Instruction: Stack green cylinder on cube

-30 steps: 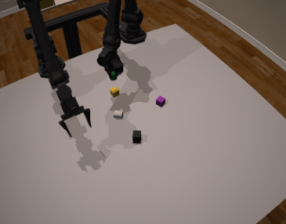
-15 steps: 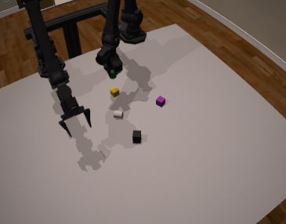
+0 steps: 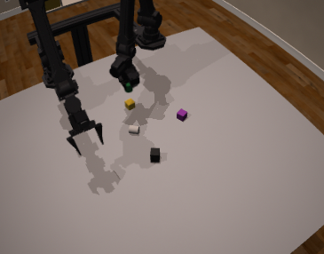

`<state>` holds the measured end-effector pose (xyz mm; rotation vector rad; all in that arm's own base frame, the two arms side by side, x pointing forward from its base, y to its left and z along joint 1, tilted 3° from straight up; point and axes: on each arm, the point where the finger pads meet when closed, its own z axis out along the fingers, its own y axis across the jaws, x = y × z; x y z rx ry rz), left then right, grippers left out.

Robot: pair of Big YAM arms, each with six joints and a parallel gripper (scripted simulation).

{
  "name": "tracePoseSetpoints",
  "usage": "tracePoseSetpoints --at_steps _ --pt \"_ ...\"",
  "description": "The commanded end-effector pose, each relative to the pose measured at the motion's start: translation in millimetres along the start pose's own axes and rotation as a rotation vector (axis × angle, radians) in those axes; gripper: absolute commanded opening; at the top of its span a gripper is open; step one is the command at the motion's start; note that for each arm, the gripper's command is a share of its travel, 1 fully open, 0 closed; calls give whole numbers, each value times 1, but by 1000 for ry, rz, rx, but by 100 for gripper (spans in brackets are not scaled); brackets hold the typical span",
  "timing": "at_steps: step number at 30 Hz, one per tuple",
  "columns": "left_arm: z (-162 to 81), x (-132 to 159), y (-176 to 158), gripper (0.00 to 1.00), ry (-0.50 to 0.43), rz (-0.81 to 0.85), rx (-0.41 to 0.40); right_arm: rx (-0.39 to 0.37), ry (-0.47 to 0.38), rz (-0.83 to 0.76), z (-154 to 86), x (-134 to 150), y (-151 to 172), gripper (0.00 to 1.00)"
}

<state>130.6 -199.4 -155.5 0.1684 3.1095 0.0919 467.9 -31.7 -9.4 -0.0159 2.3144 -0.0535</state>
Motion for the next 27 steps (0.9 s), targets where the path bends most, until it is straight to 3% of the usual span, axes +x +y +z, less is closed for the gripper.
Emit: tracePoseSetpoints --at_steps 1,27 --pt "10 -10 -7 35 -14 -15 14 -1 -10 -8 2 -12 1 100" --pt "59 -13 -7 35 -14 -6 13 -1 -10 -8 2 -12 1 100"
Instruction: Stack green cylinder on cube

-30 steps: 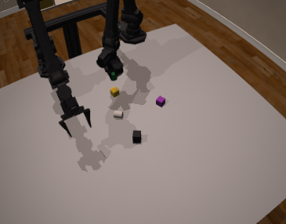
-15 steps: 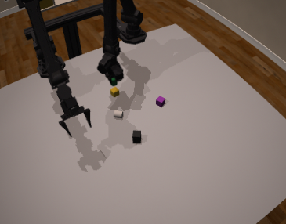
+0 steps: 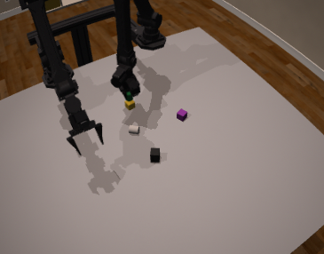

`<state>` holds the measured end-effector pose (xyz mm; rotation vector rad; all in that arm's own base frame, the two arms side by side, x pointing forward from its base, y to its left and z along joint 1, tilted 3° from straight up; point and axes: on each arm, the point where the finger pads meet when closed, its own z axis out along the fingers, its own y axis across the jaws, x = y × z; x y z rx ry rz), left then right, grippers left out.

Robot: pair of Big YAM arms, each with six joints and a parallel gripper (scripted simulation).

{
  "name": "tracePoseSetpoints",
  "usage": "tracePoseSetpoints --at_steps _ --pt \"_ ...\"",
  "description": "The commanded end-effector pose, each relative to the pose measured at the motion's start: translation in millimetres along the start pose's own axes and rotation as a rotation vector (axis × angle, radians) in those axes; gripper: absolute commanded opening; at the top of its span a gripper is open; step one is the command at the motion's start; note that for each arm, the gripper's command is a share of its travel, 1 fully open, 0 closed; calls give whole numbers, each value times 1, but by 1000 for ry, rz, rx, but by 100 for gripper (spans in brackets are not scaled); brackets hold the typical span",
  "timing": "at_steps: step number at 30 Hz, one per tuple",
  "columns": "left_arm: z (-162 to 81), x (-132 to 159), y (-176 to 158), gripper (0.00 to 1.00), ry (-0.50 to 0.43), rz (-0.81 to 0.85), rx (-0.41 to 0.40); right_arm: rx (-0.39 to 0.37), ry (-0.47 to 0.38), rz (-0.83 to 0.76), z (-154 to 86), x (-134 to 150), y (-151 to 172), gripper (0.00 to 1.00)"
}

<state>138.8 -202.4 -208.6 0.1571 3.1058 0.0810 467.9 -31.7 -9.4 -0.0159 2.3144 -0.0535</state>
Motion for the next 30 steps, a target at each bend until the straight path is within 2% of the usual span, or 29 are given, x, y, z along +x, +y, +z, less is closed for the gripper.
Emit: tracePoseSetpoints --at_steps 1,30 --pt "6 -6 -1 35 -9 1 7 -1 -10 -8 2 -12 1 100" --pt "20 -3 2 35 -5 3 1 -1 -10 -8 2 -12 1 100"
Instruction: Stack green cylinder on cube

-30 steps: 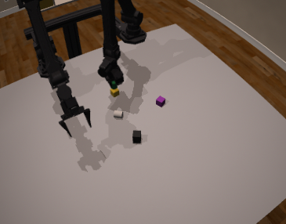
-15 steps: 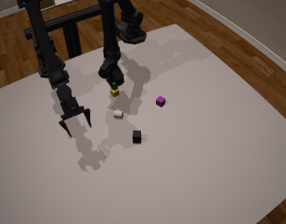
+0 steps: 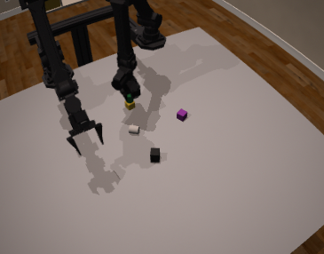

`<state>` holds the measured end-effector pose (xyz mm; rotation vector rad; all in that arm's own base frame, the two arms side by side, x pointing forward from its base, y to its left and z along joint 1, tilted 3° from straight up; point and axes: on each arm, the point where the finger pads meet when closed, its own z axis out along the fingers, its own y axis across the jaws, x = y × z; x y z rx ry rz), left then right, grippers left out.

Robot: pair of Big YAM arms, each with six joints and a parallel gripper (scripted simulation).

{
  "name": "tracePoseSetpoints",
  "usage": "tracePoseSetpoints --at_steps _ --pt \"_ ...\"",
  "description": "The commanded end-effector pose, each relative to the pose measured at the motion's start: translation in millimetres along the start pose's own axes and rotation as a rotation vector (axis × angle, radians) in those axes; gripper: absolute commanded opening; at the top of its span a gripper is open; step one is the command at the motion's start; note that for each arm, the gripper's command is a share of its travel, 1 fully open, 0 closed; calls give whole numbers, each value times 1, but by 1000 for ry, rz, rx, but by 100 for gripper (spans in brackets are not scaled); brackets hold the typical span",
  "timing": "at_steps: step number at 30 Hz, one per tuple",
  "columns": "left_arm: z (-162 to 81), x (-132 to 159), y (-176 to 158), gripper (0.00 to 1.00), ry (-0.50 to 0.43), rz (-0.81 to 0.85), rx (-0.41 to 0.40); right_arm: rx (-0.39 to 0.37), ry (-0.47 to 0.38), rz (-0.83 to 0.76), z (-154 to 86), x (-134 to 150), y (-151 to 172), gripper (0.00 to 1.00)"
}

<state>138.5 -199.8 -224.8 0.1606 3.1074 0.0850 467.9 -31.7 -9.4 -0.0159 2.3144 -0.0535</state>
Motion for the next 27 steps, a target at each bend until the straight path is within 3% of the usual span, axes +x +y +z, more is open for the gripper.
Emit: tracePoseSetpoints --at_steps 1,14,17,27 --pt "5 -5 0 35 -7 0 4 -1 -10 -8 2 -12 1 100" --pt "5 -6 -2 35 -12 0 10 -1 -10 -8 2 -12 1 100" --pt "2 -4 -5 61 -11 1 8 -1 -10 -8 2 -12 1 100" --pt "-11 12 -4 62 6 2 -14 -1 -10 -8 2 -12 1 100"
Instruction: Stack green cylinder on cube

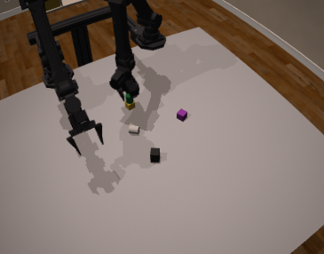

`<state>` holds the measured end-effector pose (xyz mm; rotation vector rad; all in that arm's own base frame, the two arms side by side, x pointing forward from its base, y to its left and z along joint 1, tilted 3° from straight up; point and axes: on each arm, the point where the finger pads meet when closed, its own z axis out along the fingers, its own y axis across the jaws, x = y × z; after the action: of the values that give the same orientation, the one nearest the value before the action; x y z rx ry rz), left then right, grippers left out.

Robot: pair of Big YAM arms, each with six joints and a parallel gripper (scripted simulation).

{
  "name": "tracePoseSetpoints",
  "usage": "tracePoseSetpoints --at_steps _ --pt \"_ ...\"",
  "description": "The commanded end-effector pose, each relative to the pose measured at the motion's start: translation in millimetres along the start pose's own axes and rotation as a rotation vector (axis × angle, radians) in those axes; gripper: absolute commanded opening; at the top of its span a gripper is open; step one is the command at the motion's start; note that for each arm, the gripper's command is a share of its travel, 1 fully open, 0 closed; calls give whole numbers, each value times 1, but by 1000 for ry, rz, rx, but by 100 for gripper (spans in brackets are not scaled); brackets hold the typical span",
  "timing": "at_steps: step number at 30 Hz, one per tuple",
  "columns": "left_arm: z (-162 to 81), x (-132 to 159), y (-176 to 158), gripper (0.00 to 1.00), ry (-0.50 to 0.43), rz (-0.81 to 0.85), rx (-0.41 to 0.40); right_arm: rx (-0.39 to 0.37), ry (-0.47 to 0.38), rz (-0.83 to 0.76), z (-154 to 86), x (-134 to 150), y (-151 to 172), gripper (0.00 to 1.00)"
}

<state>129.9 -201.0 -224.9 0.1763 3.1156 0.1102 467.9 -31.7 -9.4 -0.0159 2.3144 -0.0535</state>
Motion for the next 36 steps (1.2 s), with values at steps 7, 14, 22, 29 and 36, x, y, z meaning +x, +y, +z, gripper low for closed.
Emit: tracePoseSetpoints --at_steps 7,14,22,29,36 --pt "-25 4 -2 74 -4 -9 3 -1 -10 -8 2 -12 1 100" --pt "-45 5 -2 100 -4 -8 4 -1 -10 -8 2 -12 1 100" --pt "-60 -10 3 100 -17 -11 19 -1 -10 -8 2 -12 1 100" --pt "-56 -1 0 100 -57 -21 34 -1 -10 -8 2 -12 1 100" --pt "-53 4 0 100 -295 27 64 -1 -10 -8 2 -12 1 100"
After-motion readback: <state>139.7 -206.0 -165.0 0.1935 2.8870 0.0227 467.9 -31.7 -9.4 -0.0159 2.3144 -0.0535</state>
